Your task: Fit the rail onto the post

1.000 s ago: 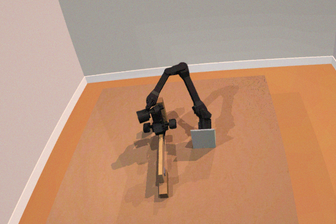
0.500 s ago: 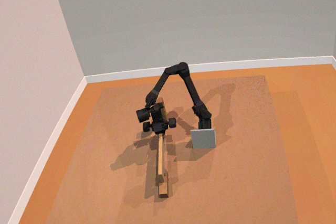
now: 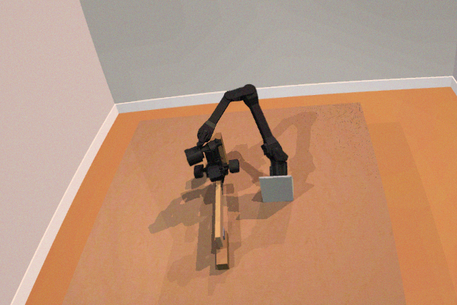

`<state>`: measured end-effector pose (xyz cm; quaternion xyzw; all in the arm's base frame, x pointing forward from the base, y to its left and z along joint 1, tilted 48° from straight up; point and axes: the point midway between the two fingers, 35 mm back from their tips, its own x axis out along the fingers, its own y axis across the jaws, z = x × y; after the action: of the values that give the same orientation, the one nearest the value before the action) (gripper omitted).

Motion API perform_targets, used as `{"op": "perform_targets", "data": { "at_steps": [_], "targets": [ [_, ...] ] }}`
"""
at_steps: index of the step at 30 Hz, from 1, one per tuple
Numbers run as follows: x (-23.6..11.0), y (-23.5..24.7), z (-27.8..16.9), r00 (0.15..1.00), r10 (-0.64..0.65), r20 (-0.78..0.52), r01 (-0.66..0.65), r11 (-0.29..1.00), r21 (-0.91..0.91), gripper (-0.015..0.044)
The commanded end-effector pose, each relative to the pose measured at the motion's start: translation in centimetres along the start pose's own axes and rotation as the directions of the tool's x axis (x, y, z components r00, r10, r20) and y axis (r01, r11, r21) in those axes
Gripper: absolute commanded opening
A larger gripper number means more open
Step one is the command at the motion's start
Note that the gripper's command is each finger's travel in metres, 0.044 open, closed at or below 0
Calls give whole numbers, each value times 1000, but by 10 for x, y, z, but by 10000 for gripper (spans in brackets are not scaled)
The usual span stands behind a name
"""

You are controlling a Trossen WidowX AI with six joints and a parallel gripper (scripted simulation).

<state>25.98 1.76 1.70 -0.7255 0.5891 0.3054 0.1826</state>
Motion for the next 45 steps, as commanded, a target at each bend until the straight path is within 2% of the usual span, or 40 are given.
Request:
{"op": "perform_targets", "data": {
  "at_steps": [1,45],
  "targets": [
    [-3,-2,4,1000,-7,17,7,1000,1,0],
    [3,0,3,1000,-7,17,7,1000,1,0]
  ]
}}
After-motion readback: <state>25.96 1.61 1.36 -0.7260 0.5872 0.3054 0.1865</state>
